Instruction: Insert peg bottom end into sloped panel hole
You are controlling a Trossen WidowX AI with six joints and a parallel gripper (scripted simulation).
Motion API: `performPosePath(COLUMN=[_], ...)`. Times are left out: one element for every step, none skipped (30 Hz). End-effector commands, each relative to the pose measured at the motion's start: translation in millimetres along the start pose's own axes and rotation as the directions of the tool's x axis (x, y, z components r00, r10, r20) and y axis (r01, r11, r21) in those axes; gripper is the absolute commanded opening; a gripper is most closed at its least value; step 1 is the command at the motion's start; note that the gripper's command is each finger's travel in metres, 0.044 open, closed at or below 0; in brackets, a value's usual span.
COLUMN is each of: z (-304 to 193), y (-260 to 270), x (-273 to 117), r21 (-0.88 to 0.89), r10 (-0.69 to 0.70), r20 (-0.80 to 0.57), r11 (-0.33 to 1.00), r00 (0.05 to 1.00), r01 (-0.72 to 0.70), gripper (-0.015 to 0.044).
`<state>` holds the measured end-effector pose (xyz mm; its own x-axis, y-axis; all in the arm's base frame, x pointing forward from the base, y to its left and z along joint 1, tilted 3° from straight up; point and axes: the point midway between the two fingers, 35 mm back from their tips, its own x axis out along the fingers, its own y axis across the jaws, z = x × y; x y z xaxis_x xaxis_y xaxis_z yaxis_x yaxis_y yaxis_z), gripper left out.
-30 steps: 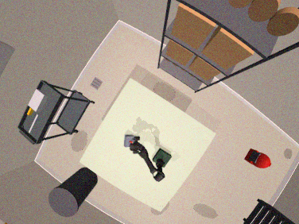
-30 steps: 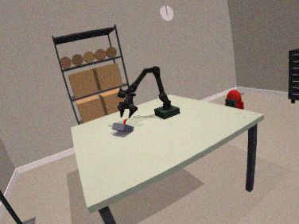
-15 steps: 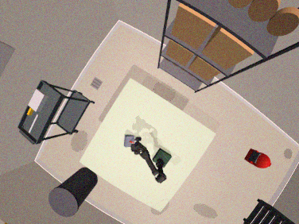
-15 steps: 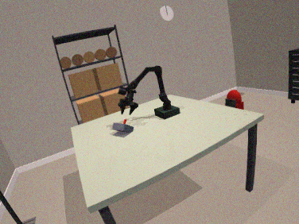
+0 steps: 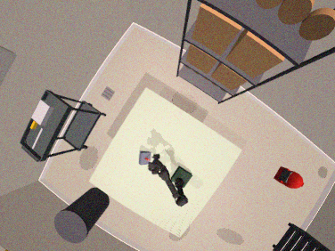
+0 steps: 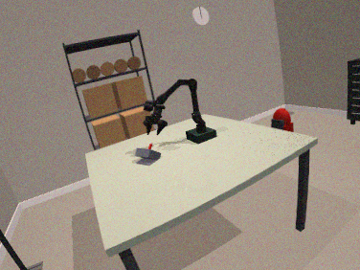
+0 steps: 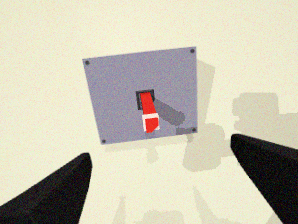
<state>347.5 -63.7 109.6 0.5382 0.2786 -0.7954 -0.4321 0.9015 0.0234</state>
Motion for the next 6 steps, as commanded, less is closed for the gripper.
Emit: performPosePath(z=[1.1, 1.0, 0.9, 0.9, 0.9, 0.9], y=[-0.6, -0.5, -0.5, -0.5, -0.5, -0.5], x=[-8.8, -10.4, -11.3, -11.7, -11.7, -11.7], r21=[-0.005, -0.005, -0.005, -0.005, -0.005, -0.005], r10=[-0.002, -0.002, -0.002, -0.002, -0.002, -0.002], r20=[0.006, 0.006, 0.006, 0.006, 0.006, 0.006], r11=[1.000, 1.000, 1.000, 1.000, 1.000, 1.000], r00=[1.000, 1.000, 1.000, 1.000, 1.000, 1.000], r01=[0.003, 0.003, 0.003, 0.003, 0.003, 0.003], gripper=[0.0440, 0.0440, 0.0440, 0.0440, 0.0440, 0.0440])
